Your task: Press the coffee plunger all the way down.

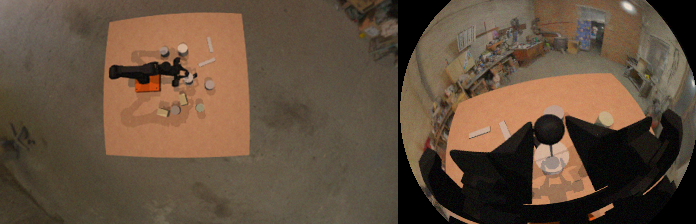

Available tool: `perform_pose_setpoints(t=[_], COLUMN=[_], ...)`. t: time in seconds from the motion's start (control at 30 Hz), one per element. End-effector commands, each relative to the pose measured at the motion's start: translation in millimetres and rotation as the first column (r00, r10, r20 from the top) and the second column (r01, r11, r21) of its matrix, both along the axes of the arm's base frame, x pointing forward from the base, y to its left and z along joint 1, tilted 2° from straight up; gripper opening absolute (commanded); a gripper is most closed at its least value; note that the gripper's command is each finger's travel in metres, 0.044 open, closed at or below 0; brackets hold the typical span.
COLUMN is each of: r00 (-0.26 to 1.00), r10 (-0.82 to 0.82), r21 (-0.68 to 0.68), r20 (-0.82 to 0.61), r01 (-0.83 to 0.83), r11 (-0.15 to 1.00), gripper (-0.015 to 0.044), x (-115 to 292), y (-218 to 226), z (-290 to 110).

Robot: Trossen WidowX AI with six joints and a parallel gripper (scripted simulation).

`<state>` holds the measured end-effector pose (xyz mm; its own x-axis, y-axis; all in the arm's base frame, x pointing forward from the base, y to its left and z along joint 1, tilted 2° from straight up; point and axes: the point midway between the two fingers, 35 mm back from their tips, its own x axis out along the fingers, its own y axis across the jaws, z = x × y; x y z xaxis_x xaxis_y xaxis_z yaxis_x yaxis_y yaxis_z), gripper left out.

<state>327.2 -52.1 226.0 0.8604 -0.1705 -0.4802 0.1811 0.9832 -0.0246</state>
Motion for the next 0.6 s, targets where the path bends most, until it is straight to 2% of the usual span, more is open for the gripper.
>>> perform_pose_setpoints(t=[0.0,0.57], r00=[1.000,1.000], r10=[0.008,0.008], r21=[-0.002,-0.002], r20=[-0.001,-0.001], r01=[-0.008,-0.008], r11=[1.000,1.000], gripper=[0.0126,0.0126], x=[0.3,3.7], y=[0.8,-0.1], z=[-0.4,-13.9])
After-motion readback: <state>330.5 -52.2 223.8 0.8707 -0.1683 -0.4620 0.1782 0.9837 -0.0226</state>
